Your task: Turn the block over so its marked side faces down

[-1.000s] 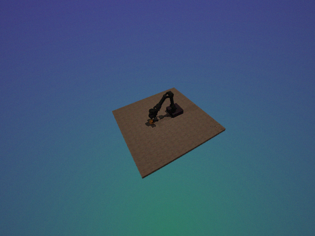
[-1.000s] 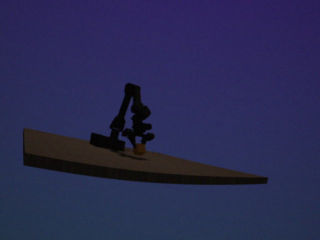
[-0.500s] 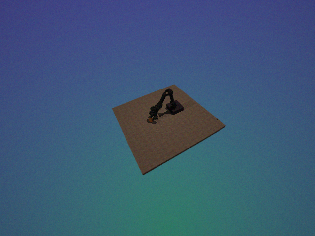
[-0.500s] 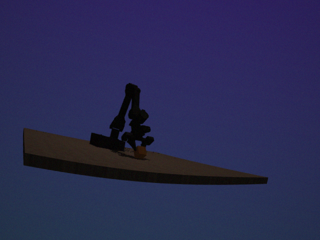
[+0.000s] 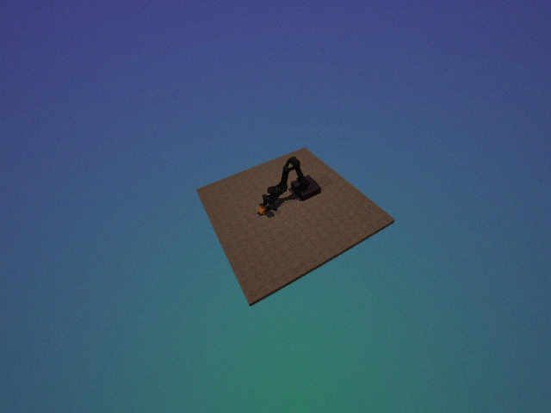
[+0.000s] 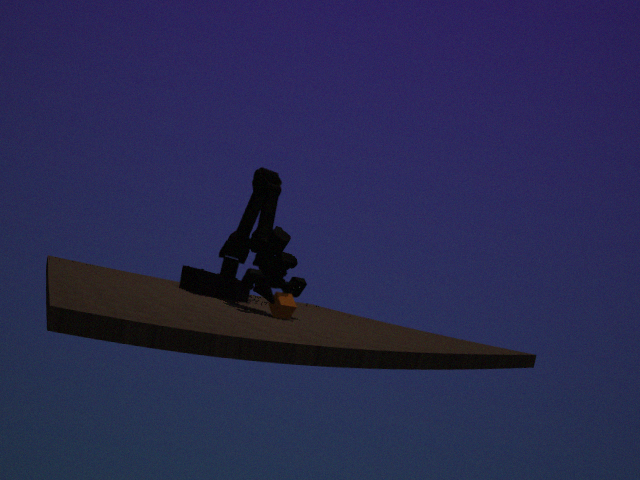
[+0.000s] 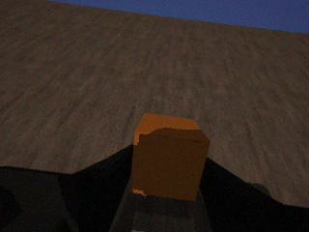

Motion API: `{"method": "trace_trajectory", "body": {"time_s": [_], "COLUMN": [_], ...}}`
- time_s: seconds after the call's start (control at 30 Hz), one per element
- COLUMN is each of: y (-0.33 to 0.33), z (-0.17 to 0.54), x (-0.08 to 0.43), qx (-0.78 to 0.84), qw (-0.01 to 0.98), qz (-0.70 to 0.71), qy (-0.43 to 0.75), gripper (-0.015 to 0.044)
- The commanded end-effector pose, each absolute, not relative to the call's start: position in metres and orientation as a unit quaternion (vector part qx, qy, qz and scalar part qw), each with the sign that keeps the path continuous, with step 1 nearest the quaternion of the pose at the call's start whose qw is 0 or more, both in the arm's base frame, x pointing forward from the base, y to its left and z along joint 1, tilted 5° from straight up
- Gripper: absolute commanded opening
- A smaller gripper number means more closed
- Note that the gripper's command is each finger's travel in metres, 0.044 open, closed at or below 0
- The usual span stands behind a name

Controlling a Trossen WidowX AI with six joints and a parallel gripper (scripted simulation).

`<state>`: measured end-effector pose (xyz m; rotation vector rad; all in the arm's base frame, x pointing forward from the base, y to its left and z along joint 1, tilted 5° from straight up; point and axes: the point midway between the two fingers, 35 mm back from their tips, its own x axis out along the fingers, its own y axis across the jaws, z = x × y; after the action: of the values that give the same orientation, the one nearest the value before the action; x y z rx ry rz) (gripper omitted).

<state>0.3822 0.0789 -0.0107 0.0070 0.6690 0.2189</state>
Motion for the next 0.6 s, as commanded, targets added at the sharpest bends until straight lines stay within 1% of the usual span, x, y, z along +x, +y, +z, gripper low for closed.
{"method": "trace_trajectory", "body": {"time_s": [0.0, 0.23, 0.57], "y": [0.0775, 0.0764, 0.0759], "z": [-0.0169, -0.0136, -0.0099], "x": [0.3749, 0.3664, 0.3650], "qx": [0.007, 0.014, 0.016], "qw": [0.945, 0.959, 0.964], "qz": [0.105, 0.105, 0.105], "qy": [0.310, 0.262, 0.244], "gripper": [0.0000, 0.0000, 0.0000]}}
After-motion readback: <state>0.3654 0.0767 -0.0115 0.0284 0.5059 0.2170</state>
